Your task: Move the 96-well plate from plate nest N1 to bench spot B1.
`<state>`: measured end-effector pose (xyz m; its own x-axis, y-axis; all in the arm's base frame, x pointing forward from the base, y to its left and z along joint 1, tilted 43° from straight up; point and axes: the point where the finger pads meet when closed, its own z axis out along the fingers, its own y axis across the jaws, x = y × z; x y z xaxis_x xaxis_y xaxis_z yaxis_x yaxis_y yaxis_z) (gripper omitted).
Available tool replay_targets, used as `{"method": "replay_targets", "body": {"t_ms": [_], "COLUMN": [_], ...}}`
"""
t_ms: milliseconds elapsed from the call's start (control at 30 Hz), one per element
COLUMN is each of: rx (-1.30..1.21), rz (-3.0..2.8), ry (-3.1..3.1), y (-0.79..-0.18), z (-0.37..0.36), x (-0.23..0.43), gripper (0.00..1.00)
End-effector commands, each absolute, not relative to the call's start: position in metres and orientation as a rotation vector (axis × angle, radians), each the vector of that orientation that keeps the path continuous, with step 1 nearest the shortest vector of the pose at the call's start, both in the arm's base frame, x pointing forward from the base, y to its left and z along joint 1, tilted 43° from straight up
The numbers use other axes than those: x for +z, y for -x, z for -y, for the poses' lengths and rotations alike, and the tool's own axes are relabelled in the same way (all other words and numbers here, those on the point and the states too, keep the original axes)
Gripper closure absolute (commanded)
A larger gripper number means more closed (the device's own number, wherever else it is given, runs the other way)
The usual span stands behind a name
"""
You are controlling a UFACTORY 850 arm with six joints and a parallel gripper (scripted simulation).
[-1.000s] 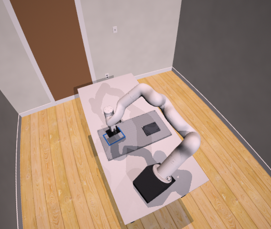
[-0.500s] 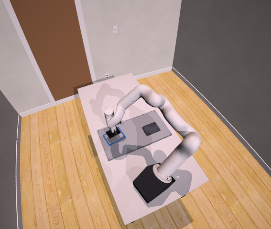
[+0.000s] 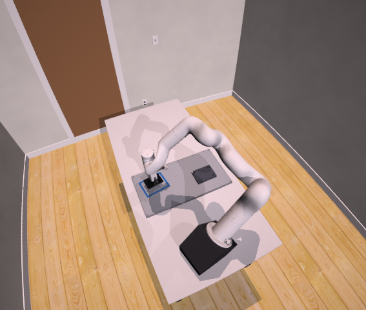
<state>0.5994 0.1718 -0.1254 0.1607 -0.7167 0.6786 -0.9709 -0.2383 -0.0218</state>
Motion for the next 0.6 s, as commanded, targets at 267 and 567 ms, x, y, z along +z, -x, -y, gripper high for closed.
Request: {"method": "replay_targets", "body": {"t_ms": [267, 567], "rx": [0.813, 0.813], "rz": [1.601, 1.601], "ry": [-2.024, -2.024], "y": [-0.604, -0.605], "z": [-0.159, -0.154], "x": [-0.14, -0.146], "gripper": [1.0, 1.0]}}
